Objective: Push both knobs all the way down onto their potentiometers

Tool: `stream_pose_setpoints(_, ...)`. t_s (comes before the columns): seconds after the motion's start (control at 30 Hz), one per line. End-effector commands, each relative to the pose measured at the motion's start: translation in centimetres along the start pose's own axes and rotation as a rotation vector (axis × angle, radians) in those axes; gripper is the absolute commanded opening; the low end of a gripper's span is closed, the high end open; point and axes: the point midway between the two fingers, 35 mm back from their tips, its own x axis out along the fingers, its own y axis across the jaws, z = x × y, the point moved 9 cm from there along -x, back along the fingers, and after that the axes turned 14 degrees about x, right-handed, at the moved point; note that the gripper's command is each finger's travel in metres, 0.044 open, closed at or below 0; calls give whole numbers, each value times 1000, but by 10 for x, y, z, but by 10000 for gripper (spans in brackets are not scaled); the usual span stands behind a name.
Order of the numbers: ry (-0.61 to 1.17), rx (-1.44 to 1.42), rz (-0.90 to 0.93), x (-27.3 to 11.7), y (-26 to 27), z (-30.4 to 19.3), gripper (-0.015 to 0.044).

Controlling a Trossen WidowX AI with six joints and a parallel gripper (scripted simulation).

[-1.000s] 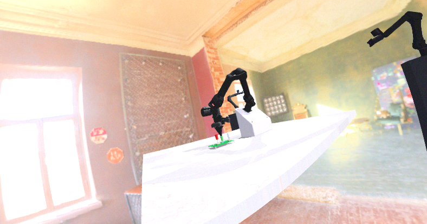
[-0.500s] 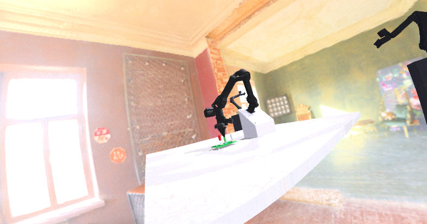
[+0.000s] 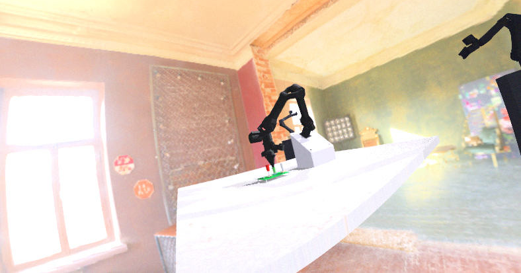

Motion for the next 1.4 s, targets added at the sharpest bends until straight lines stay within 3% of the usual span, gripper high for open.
stream_pose_setpoints(0.0,-7,-18,8,10,-2,1,0)
stream_pose_setpoints(1.17,-5,-19,8,-21,-2,0,0)
stream_pose_setpoints(1.37,-13,-9,12,-15,0,-1,157)
